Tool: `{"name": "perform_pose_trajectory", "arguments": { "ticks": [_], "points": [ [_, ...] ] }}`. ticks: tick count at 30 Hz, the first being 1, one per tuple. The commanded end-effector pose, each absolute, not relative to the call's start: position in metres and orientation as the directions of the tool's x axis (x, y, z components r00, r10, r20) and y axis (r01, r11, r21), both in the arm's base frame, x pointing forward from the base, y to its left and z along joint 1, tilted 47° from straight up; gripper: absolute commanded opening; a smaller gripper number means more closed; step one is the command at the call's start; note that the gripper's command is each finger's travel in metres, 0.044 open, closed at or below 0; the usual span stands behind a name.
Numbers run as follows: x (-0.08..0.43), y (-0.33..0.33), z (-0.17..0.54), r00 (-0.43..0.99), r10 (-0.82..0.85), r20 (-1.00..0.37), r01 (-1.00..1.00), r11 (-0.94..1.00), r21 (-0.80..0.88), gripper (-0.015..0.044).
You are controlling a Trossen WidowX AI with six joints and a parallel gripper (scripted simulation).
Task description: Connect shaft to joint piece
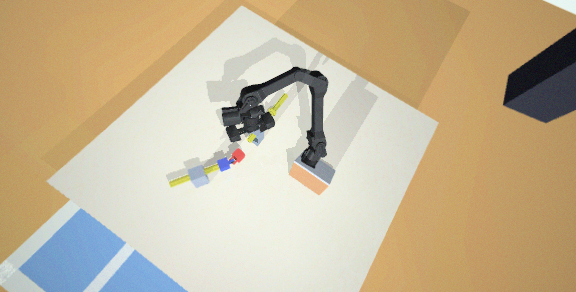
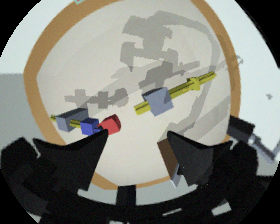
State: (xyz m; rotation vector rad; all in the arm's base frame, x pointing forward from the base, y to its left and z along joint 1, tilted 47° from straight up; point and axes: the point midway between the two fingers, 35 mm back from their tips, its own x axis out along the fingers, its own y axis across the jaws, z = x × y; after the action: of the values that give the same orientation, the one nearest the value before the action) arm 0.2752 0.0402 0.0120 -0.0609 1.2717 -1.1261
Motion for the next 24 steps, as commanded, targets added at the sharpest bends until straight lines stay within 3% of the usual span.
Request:
{"name": "perform_pose_trajectory", "arguments": {
  "ticks": [1,13,24],
  "points": [
    [0.2735,0.0367,0.0105,-0.131,-0.683,-0.718,0.721,0.431,-0.542,0.044],
    [0.2727,0.0322,0.008,-0.126,-0.67,-0.732,0.926,0.186,-0.33,0.044],
    [0.2719,0.0281,0.0058,-0.121,-0.657,-0.744,0.993,-0.07,-0.099,0.044]
  ]
}}
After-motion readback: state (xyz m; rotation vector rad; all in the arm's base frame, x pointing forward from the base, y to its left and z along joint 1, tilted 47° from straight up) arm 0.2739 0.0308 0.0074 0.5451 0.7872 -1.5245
